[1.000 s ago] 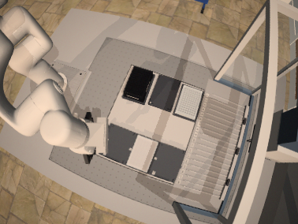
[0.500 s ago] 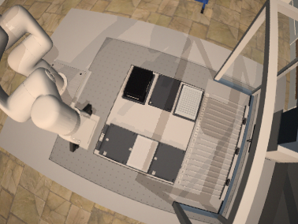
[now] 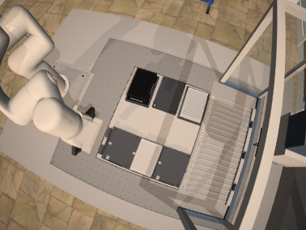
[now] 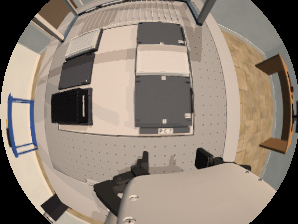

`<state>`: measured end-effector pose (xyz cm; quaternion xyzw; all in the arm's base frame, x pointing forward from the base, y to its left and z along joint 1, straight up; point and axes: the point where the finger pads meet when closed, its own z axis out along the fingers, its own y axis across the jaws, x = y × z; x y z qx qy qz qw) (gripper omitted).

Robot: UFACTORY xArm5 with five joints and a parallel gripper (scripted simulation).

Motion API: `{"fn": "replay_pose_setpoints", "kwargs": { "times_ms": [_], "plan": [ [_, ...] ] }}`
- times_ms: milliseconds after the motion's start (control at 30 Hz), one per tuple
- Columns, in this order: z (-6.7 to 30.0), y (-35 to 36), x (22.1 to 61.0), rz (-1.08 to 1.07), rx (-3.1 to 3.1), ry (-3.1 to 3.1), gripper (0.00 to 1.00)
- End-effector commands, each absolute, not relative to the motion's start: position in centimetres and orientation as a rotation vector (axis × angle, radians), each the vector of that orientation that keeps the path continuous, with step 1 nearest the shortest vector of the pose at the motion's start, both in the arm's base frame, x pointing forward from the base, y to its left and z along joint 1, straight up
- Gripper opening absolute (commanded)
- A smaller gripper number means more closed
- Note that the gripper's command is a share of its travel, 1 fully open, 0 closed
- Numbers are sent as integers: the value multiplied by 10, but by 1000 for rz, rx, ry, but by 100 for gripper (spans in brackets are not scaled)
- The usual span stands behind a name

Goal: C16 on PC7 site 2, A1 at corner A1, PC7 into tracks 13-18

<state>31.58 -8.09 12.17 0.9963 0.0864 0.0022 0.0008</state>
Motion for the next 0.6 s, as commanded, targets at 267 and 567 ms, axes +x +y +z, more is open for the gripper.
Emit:
{"fn": "replay_pose_setpoints", "kwargs": {
  "times_ms": [267, 567],
  "plan": [
    [104, -81, 317, 12, 3127, 271, 81],
    [93, -81, 317, 12, 3127, 271, 81]
  ]
}}
